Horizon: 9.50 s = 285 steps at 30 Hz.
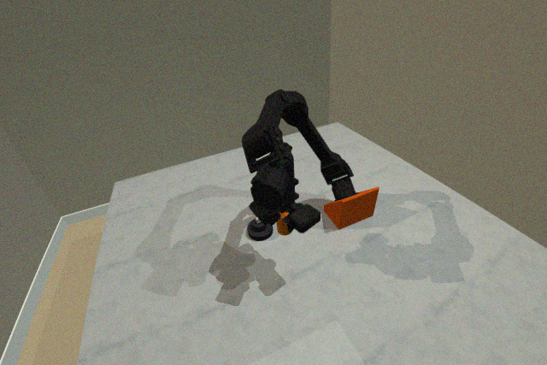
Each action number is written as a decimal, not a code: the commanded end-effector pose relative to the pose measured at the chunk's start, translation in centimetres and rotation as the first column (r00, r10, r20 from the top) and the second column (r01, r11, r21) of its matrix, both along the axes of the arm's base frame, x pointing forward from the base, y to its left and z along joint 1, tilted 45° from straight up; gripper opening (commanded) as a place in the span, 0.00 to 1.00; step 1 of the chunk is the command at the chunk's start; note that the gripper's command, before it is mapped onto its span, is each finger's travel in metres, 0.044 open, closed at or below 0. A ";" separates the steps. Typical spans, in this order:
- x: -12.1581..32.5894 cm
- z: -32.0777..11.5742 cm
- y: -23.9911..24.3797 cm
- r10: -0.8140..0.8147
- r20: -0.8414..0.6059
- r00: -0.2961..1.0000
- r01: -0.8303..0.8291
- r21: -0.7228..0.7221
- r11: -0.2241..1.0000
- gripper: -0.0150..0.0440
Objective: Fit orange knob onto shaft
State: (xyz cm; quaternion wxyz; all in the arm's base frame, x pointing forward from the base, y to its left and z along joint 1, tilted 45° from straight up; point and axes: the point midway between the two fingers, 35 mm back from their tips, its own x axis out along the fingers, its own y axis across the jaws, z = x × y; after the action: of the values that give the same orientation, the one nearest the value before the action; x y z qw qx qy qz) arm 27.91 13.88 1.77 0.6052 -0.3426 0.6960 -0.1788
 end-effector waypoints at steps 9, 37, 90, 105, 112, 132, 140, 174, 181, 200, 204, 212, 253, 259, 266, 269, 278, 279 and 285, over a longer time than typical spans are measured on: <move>0.3 1.8 1.2 -0.039 -0.044 0.998 0.047 0.220 0.974 0.25; 0.8 6.6 4.6 -0.095 -0.190 0.977 0.203 0.706 0.678 0.25; 0.5 4.2 3.5 -0.081 -0.122 0.989 0.133 0.515 0.847 0.25; 0.1 1.3 2.0 -0.041 -0.047 0.998 0.050 0.233 0.971 0.25; 0.0 -0.2 1.3 -0.014 -0.016 1.000 0.015 0.087 0.996 0.25; 0.8 -6.4 -3.5 0.000 0.004 1.000 0.000 0.013 1.000 0.25; 1.0 -9.9 -6.7 -0.001 0.008 1.000 0.001 -0.001 1.000 0.25; 1.1 -11.3 -7.9 -0.010 0.012 1.000 0.010 -0.003 1.000 0.66; 1.4 -6.4 -2.9 -0.004 0.008 1.000 0.004 -0.004 1.000 0.93; 1.3 -7.0 -3.5 -0.003 0.008 1.000 0.003 -0.006 1.000 1.00; 1.3 -7.5 -4.0 -0.003 0.008 1.000 0.003 -0.006 1.000 1.00; 1.3 -8.5 -4.8 -0.003 0.008 1.000 0.003 -0.006 1.000 1.00; 1.1 -11.5 -8.0 -0.003 0.009 1.000 0.003 -0.009 1.000 0.57; 1.1 -11.5 -8.0 -0.003 0.009 1.000 0.003 -0.009 1.000 0.46; 1.4 -10.5 -6.7 -0.002 0.009 1.000 0.002 -0.006 1.000 0.25; 1.6 -9.9 -6.0 -0.002 0.009 1.000 0.002 -0.005 1.000 0.25; 2.0 -8.1 -4.0 -0.001 0.009 1.000 0.001 -0.002 1.000 0.25; 2.0 -7.9 -3.7 -0.001 0.009 1.000 0.001 -0.002 1.000 0.25; 2.3 -6.6 -2.3 -0.001 0.008 1.000 0.001 -0.001 1.000 0.25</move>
State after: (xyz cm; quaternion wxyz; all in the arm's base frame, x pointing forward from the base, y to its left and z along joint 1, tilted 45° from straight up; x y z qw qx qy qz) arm 30.01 10.69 -5.47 0.6041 -0.3461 0.6943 -0.1820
